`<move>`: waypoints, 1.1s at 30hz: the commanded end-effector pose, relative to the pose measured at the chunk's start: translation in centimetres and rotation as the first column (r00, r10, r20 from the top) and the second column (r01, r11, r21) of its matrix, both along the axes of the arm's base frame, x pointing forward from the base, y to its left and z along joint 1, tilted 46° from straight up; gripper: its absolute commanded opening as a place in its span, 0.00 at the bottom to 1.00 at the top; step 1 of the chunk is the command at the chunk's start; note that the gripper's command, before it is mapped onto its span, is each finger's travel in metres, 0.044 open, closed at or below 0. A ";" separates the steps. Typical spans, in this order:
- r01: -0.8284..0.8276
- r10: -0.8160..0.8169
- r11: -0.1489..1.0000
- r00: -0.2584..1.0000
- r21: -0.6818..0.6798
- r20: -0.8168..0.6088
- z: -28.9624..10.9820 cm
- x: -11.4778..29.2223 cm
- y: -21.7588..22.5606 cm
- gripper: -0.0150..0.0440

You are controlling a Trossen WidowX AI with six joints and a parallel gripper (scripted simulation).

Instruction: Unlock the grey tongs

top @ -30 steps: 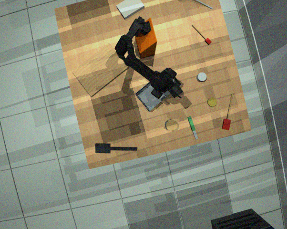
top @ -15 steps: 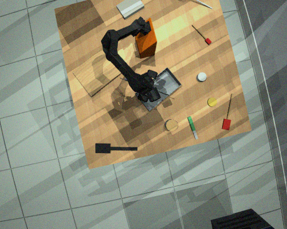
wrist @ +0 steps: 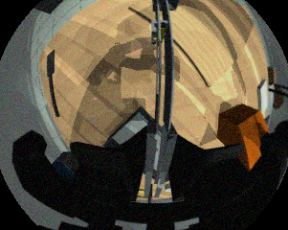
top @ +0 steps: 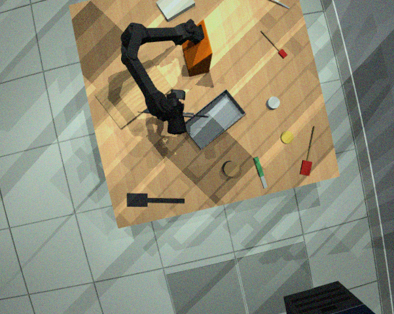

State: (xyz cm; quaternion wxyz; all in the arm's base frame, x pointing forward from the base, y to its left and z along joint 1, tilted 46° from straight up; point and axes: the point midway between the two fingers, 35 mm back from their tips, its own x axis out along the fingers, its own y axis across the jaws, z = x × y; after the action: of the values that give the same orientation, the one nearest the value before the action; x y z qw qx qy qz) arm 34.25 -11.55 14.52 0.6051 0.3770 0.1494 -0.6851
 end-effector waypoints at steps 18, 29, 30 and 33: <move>-0.143 0.146 0.989 0.978 0.030 -0.148 4.3 -4.0 -4.9 0.00; -0.257 0.266 0.964 0.931 0.067 -0.251 7.3 -8.3 -8.4 0.00; -0.268 0.276 0.961 0.925 0.069 -0.261 7.6 -8.7 -8.7 0.00; -0.300 0.308 0.951 0.905 0.074 -0.292 8.5 -10.0 -9.5 0.00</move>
State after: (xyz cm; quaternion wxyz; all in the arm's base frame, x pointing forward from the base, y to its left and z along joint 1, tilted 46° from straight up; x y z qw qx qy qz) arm 25.35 -20.52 22.09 0.6595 0.2638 0.2934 -0.6398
